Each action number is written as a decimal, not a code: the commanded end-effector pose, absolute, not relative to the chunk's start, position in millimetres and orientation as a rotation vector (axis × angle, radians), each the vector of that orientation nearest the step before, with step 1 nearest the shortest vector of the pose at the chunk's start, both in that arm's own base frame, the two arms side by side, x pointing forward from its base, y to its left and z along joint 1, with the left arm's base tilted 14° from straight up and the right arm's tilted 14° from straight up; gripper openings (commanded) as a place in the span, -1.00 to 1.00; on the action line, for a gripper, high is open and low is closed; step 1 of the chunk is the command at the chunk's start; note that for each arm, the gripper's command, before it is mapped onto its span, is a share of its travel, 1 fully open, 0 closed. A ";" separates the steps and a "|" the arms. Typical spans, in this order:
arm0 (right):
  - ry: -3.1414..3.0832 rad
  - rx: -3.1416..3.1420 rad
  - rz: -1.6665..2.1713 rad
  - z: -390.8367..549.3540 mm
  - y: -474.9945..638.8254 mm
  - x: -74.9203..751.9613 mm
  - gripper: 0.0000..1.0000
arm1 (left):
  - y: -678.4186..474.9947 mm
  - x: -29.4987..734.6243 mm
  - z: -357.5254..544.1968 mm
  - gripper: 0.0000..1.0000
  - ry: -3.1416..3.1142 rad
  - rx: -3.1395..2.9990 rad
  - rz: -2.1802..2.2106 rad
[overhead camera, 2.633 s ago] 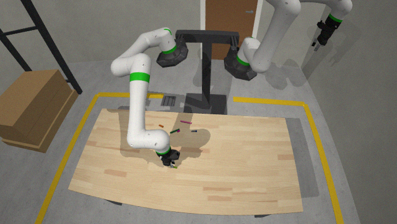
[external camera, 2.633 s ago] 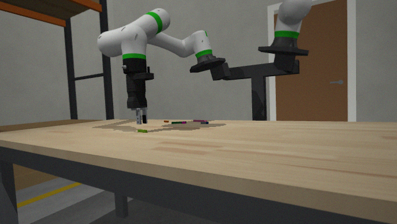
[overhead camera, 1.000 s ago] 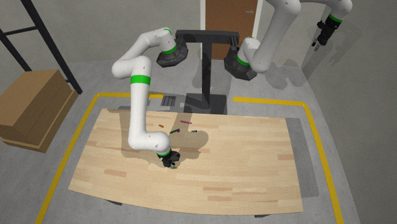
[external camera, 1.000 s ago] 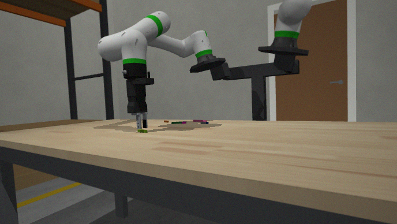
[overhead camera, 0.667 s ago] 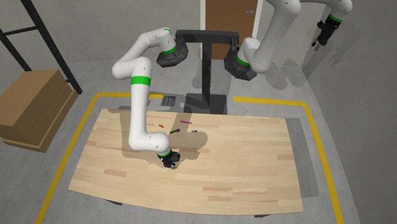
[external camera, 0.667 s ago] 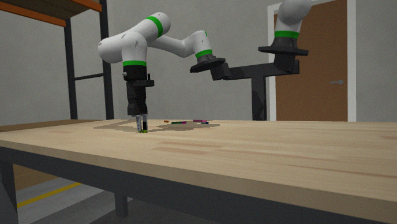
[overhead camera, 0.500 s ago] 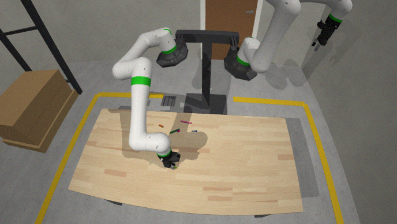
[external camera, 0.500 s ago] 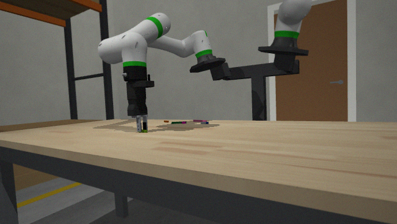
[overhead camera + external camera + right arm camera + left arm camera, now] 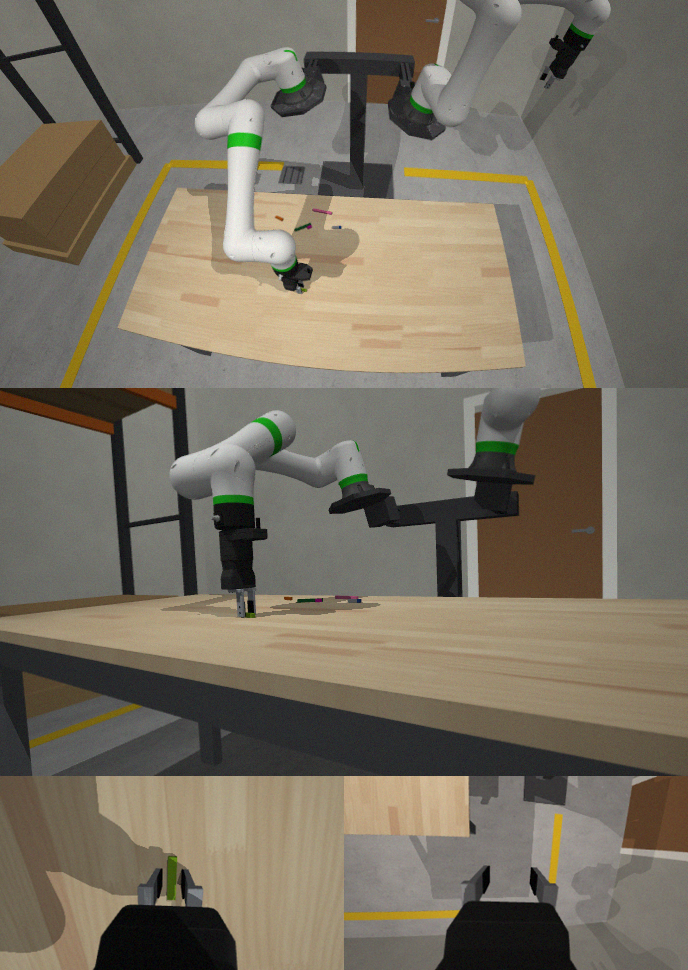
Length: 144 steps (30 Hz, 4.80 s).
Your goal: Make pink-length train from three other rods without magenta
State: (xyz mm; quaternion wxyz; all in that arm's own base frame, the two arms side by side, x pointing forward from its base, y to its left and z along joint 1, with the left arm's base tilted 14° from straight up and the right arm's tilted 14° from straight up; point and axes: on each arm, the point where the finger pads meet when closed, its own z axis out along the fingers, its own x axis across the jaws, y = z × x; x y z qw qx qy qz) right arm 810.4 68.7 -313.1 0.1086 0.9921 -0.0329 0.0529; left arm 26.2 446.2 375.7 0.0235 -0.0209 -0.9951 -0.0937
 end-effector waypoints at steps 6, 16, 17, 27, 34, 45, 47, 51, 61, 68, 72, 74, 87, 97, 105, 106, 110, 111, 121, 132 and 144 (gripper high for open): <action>-0.097 2.919 0.159 -311.6 69.2 811.5 0.07 | 446.2 26.3 376.7 1.00 -3.080 -0.065 -0.293; -0.097 2.919 0.159 -311.6 69.2 811.5 0.07 | 446.2 26.3 376.7 1.00 -3.080 -0.065 -0.293; -0.097 2.919 0.159 -311.6 69.2 811.5 0.07 | 446.2 26.3 376.7 1.00 -3.080 -0.065 -0.293; -0.097 2.919 0.159 -311.6 69.2 811.5 -0.52 | 446.2 26.3 376.7 1.00 -3.080 -0.065 -0.293; -0.097 2.919 0.159 -311.6 69.2 811.5 -0.52 | 446.2 26.3 376.7 1.00 -3.080 -0.065 -0.293; -0.097 2.919 0.159 -311.6 69.2 811.5 -0.52 | 446.2 26.3 376.7 1.00 -3.080 -0.065 -0.293; -0.097 2.919 0.159 -311.6 69.2 811.5 -0.52 | 446.2 26.3 376.7 1.00 -3.080 -0.065 -0.293; -0.097 2.919 0.159 -311.6 69.2 811.5 -0.52 | 446.2 26.3 376.7 1.00 -3.080 -0.065 -0.293; -0.097 2.919 0.159 -311.2 69.3 811.5 -0.52 | 446.2 26.3 376.7 1.00 -3.080 -0.065 -0.293; -0.097 2.919 0.159 -293.2 73.4 809.6 -0.52 | 446.2 26.3 376.7 1.00 -3.080 -0.065 -0.293; -0.097 2.919 0.159 -273.5 77.8 807.6 -0.52 | 446.2 26.3 376.7 1.00 -3.080 -0.065 -0.293; -0.097 2.919 0.159 -258.5 81.2 806.0 -0.52 | 446.2 26.3 376.7 1.00 -3.080 -0.065 -0.293; -0.097 2.919 0.159 -214.6 91.1 801.5 -0.52 | 446.2 26.3 376.7 1.00 -3.080 -0.065 -0.293; -0.088 2.915 0.158 -217.7 93.4 793.1 -0.52 | 446.2 26.3 376.7 1.00 -3.080 -0.065 -0.293; -0.024 2.895 0.152 -235.7 108.3 728.4 -0.52 | 446.2 26.3 376.7 1.00 -3.080 -0.065 -0.293; -0.018 2.894 0.151 -237.0 109.6 722.1 -0.52 | 446.2 26.3 376.7 1.00 -3.080 -0.065 -0.293; 0.009 2.890 0.149 -242.3 114.8 694.0 -0.52 | 446.2 26.3 376.7 1.00 -3.080 -0.065 -0.293; 0.016 2.890 0.149 -243.5 116.0 686.8 -0.52 | 446.2 26.3 376.7 1.00 -3.080 -0.065 -0.293; 0.085 2.889 0.142 -252.4 126.9 613.4 -0.52 | 446.2 26.3 376.7 1.00 -3.080 -0.065 -0.293; 0.158 2.898 0.132 -256.8 135.8 531.9 -0.52 | 446.2 26.3 376.7 1.00 -3.080 -0.065 -0.293; 0.194 2.906 0.125 -257.2 139.1 490.6 -0.52 | 446.2 26.3 376.7 1.00 -3.080 -0.065 -0.293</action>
